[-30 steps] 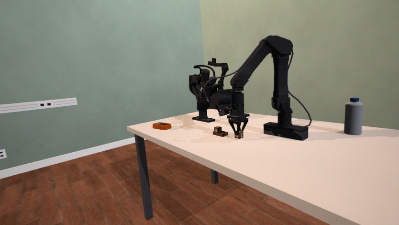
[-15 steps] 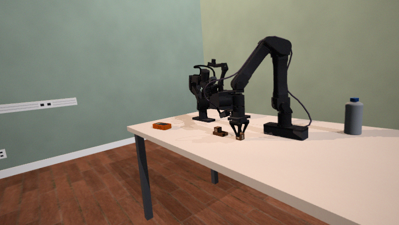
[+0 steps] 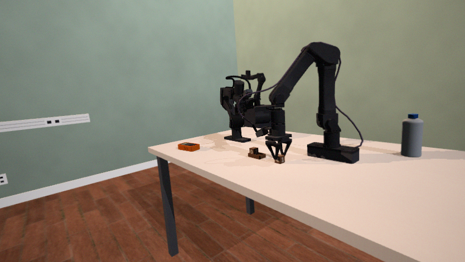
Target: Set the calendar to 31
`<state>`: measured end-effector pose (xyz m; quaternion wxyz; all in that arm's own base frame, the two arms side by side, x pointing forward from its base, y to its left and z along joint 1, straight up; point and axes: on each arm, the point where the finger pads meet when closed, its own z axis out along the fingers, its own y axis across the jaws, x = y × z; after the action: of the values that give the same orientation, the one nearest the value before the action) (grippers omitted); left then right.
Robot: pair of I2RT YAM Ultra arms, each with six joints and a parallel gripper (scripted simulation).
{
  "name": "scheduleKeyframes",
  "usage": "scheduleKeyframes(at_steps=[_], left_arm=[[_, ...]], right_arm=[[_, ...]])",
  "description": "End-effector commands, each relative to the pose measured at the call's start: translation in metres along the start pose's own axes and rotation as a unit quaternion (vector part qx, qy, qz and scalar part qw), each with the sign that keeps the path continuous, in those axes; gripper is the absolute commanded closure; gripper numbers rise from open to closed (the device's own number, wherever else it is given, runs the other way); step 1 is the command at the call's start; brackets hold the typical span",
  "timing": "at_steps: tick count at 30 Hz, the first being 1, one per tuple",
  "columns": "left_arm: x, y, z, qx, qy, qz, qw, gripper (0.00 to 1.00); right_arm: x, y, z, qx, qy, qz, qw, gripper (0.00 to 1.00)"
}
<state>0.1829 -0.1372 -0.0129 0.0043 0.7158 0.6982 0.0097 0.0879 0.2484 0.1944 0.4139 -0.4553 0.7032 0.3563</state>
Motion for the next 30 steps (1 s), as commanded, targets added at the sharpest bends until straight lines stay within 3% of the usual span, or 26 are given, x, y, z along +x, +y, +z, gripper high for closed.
scheduleKeyframes(at_steps=[1, 11, 15, 22, 30], left_arm=[[-0.007, -0.001, -0.010, -0.009, -0.015, -0.001, 1.000, 0.44], [-0.011, 0.003, -0.033, -0.018, -0.023, -0.002, 1.000, 0.44], [-0.011, 0.003, -0.047, -0.021, -0.019, 0.001, 1.000, 0.00], [-0.009, 0.003, -0.076, -0.021, -0.019, -0.002, 1.000, 0.00], [0.002, 0.004, -0.063, 0.001, 0.004, 0.002, 1.000, 0.00]], right_arm=[[-0.009, -0.001, -0.001, 0.001, -0.012, -0.001, 1.000, 0.00], [-0.009, -0.001, -0.001, 0.001, -0.012, -0.001, 1.000, 0.00], [-0.009, -0.001, -0.001, 0.001, -0.012, -0.001, 1.000, 0.00], [-0.009, -0.001, -0.001, 0.001, -0.012, -0.001, 1.000, 0.00], [-0.009, -0.001, -0.001, 0.001, -0.012, -0.001, 1.000, 0.00]])
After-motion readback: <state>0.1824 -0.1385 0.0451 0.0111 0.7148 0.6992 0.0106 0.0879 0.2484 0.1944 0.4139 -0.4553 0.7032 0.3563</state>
